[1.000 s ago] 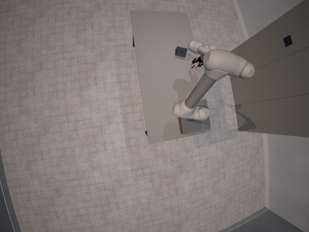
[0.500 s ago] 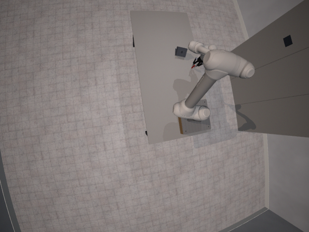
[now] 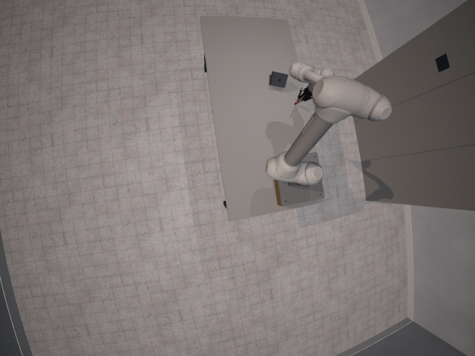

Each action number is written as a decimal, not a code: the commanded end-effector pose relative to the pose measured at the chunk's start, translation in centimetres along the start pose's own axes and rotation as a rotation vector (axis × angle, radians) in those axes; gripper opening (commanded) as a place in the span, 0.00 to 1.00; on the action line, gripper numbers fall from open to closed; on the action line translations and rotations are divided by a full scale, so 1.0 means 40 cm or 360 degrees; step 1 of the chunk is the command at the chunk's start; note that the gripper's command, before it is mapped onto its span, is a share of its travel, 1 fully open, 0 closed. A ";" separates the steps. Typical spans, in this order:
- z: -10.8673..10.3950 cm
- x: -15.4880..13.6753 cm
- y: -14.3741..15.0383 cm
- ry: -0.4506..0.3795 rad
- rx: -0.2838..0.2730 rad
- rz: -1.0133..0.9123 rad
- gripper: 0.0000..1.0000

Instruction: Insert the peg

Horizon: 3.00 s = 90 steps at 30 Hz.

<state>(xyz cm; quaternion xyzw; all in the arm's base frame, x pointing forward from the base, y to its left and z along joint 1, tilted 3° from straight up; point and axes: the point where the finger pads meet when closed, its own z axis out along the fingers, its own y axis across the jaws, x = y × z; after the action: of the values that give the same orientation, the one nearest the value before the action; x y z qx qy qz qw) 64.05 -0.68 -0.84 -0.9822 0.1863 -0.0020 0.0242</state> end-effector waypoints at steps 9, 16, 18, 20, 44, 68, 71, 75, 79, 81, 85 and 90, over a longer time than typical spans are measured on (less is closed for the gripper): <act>-0.099 0.001 -0.001 -0.0001 0.0001 0.0000 0.00; -0.157 0.001 -0.001 -0.0001 0.0001 0.0000 0.00; -0.168 0.001 -0.001 -0.0001 0.0001 0.0000 0.00; -0.166 0.002 -0.001 0.0001 -0.0001 0.0000 0.00; -0.171 0.038 0.012 0.0255 -0.0175 -0.0014 0.00; -0.202 0.082 -0.034 0.0563 -0.0244 -0.0082 0.00; -0.207 0.086 -0.046 0.0604 -0.0243 -0.0096 0.00; -0.213 0.090 -0.059 0.0644 -0.0240 -0.0110 0.00; -0.218 0.093 -0.072 0.0683 -0.0234 -0.0125 0.00; -0.222 0.095 -0.082 0.0708 -0.0229 -0.0136 0.00; -0.230 0.098 -0.104 0.0758 -0.0215 -0.0158 0.00; -0.240 0.098 -0.133 0.0817 -0.0193 -0.0189 0.00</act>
<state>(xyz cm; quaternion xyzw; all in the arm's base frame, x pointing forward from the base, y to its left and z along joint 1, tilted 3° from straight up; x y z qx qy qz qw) 69.52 2.04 8.90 -0.9591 0.1312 -0.2364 -0.0840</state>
